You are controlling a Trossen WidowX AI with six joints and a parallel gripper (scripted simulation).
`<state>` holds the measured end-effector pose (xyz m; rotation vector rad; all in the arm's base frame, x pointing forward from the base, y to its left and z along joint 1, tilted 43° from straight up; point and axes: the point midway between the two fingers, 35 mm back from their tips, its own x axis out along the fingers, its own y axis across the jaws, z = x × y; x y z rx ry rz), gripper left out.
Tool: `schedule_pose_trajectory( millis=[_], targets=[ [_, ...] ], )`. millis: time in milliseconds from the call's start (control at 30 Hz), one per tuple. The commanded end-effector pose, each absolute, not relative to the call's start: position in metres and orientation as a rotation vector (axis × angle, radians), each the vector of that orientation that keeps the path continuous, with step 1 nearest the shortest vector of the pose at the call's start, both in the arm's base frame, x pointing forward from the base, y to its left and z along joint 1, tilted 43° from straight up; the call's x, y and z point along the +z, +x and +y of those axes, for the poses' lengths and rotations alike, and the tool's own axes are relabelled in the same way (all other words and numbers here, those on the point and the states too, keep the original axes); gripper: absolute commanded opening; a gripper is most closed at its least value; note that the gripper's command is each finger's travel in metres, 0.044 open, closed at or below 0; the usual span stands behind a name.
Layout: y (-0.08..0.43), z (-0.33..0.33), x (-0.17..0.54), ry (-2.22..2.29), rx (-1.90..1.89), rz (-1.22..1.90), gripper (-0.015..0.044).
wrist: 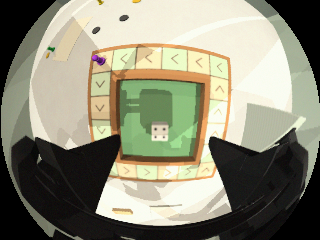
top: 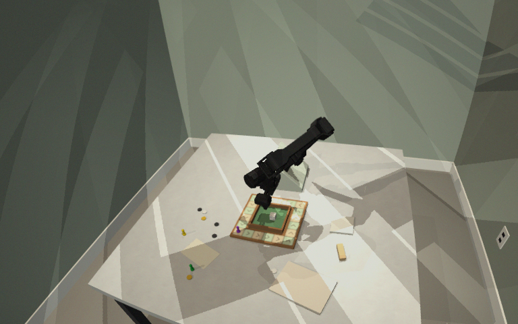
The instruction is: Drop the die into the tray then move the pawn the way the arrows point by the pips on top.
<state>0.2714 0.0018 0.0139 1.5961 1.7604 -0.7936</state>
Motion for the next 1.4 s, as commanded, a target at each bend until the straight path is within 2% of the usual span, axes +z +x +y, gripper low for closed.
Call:
schedule_pose_trajectory(
  millis=[0, 200, 467, 1367],
  targets=[
    [0.286, -0.004, 0.007, 1.518, -0.677, 1.773, 0.0361],
    [0.345, -0.030, -0.031, 1.206, -0.163, 1.766, 0.0204],
    [0.385, -0.052, -0.080, 0.909, 0.253, 1.669, 0.0200],
    [0.389, -0.039, -0.097, 0.901, 0.264, 1.665, 0.0200]
  ],
)
